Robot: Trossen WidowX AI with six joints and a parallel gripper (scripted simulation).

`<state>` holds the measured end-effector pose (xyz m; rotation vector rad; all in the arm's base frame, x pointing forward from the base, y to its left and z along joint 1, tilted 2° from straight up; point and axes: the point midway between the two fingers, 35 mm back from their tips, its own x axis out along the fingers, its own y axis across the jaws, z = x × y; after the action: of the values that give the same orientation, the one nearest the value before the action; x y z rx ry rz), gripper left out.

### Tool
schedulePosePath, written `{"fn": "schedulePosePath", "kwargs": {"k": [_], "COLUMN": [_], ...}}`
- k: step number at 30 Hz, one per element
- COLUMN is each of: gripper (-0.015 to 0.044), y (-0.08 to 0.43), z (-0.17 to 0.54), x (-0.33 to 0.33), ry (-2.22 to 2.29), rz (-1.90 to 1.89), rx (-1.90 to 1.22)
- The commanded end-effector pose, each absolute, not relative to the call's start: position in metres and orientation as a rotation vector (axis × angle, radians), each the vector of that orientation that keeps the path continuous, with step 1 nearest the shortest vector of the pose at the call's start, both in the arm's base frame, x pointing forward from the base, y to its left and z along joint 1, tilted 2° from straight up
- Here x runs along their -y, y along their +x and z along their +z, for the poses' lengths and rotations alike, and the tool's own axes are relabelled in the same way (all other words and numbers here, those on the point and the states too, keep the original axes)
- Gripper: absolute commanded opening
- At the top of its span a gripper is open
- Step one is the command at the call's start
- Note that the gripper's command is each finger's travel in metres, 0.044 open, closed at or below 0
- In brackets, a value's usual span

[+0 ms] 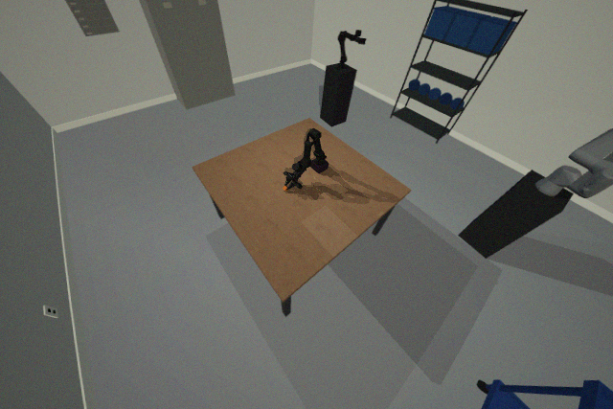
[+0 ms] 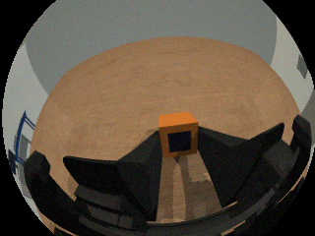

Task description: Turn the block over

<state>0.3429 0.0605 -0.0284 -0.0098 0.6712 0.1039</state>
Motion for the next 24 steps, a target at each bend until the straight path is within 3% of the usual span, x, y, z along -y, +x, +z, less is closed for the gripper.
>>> {"fn": "schedulePosePath", "kwargs": {"k": [1, 24], "gripper": [0.0, 0.0], "y": [0.333, 0.321], "z": [-0.036, -0.028], "x": [-0.058, -0.056], "ry": [-0.009, 0.001], "rz": [0.097, 0.097], "rx": [-0.653, -0.52]}}
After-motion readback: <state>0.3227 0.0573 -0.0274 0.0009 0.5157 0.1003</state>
